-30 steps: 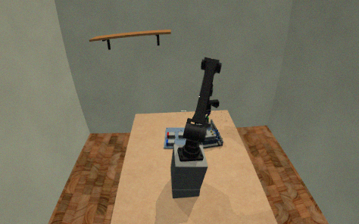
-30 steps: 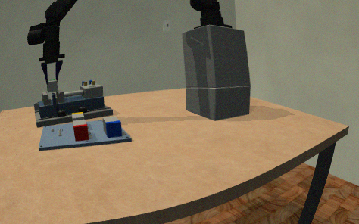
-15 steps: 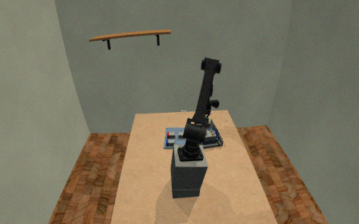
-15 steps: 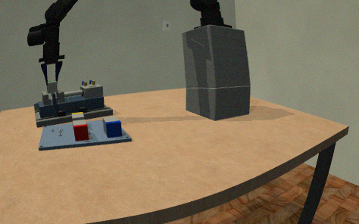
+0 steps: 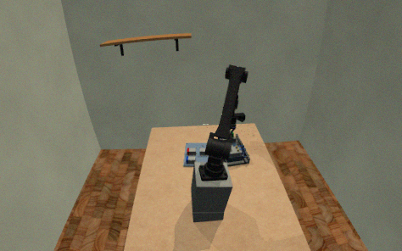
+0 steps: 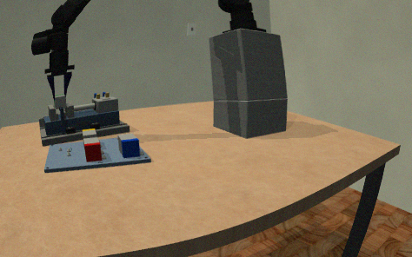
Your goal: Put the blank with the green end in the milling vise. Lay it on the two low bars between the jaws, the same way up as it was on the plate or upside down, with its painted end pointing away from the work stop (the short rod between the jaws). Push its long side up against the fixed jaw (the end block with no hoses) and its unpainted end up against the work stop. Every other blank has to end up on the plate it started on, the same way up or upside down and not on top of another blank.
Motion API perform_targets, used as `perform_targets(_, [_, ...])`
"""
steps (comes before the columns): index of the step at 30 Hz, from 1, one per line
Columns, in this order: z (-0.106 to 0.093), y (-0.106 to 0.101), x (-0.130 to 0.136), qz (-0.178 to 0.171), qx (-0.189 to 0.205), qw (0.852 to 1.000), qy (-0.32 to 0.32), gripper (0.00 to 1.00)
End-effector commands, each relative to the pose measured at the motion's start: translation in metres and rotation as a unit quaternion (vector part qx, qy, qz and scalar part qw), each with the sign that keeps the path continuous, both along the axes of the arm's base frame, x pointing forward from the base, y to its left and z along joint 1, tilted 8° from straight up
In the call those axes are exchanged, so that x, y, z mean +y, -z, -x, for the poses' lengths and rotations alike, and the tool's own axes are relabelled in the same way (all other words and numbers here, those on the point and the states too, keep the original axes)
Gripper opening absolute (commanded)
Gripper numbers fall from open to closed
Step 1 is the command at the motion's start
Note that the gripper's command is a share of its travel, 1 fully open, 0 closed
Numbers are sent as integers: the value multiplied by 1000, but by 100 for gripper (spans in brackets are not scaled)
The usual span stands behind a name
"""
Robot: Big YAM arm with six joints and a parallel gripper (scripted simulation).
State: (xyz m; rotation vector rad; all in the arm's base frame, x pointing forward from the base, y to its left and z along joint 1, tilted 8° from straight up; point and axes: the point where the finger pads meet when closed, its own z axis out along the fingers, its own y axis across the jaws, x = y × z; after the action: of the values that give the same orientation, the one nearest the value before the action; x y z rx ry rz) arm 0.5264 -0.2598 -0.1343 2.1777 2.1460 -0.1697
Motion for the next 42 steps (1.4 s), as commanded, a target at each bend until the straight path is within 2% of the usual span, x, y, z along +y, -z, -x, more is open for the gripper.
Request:
perform_targets(1, [-24, -9, -15, 11, -26, 1000, -2, 0])
perform_targets(12, [-22, -2, -15, 9, -22, 1000, -2, 0])
perform_targets(16, [-24, -6, -16, 11, -27, 1000, -2, 0])
perform_targets(20, [-21, 0, -15, 8, -21, 1000, -2, 0])
perform_targets(22, [-21, 0, -15, 8, -21, 1000, -2, 0])
perform_targets(23, [-25, -9, -16, 12, -29, 1000, -2, 0])
perform_targets(28, [-22, -2, -15, 9, -24, 1000, -2, 0])
perform_targets(42, [-23, -1, -16, 10, -24, 1000, -2, 0])
